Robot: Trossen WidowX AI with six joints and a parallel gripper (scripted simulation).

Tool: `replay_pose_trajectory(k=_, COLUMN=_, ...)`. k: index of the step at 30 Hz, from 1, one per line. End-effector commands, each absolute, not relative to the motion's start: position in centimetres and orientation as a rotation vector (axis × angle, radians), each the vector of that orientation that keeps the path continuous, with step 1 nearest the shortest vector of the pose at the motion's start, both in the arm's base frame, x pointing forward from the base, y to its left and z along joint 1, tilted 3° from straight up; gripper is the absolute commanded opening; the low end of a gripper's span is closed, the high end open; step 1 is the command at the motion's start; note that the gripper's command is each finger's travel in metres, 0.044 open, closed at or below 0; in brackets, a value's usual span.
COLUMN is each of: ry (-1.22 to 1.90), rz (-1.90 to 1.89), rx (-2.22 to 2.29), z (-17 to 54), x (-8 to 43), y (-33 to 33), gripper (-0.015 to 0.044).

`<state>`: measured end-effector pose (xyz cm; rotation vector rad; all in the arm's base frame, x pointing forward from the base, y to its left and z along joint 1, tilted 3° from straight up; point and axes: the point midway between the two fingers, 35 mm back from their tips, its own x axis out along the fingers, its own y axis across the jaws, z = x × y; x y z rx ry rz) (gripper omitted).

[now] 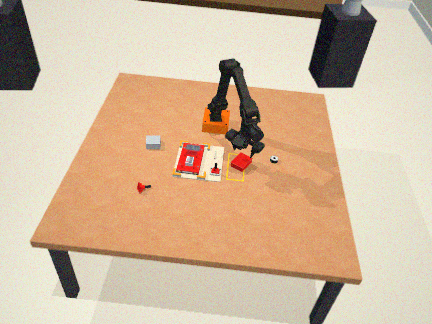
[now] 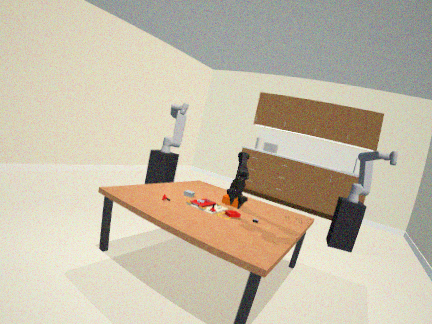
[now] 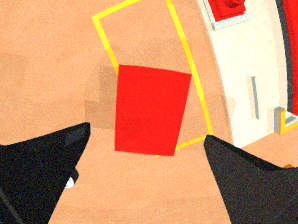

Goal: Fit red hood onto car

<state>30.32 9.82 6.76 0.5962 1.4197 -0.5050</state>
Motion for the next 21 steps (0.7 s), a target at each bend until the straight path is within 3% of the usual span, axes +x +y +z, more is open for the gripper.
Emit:
replay_pose_trajectory(k=1, ry=1.428, rz=-0.51, rx=0.6, z=6.2, x=30.2, y=9.8, gripper=0.044)
replay_pose_trajectory(k=21, ry=1.428, rz=-0.51, rx=0.6, z=4.5, x=30.4, y=9.9, gripper=0.044)
